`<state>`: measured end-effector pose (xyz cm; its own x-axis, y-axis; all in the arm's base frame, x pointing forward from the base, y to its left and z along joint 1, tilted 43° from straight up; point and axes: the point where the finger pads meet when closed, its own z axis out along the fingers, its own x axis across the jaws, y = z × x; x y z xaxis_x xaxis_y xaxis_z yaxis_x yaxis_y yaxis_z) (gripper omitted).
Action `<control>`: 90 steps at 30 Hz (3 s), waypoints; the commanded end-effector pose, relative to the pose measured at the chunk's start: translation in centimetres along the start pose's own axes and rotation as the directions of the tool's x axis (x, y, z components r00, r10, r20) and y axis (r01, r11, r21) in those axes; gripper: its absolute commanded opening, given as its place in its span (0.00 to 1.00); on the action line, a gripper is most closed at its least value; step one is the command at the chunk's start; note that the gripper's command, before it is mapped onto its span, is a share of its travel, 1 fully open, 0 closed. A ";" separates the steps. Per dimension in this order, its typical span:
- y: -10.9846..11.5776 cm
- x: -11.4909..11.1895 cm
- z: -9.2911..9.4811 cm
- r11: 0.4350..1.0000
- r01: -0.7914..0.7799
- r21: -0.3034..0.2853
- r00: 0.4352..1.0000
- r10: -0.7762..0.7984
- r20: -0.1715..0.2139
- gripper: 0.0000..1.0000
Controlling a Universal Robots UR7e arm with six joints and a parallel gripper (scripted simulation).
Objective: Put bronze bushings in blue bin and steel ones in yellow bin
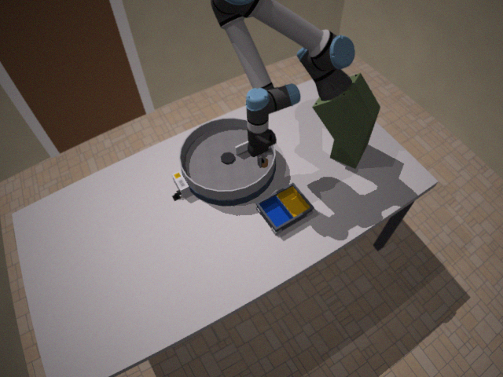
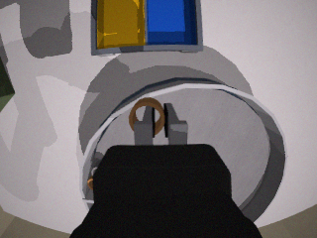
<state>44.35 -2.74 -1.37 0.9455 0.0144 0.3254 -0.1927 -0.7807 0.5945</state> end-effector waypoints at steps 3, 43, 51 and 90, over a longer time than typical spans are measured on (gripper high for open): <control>-4.8 0.7 0.1 1.000 -0.003 -0.005 1.000 0.003 0.003 0.00; -18.7 2.4 0.1 1.000 -0.003 -0.004 1.000 0.003 0.003 0.00; -18.8 2.4 0.6 1.000 -0.003 -0.004 1.000 0.003 0.003 0.00; -18.7 2.3 10.2 1.000 -0.003 -0.004 1.000 0.003 0.004 0.00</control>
<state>52.74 5.58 -19.15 0.9463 0.0086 0.3231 -0.1967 -0.7780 0.5968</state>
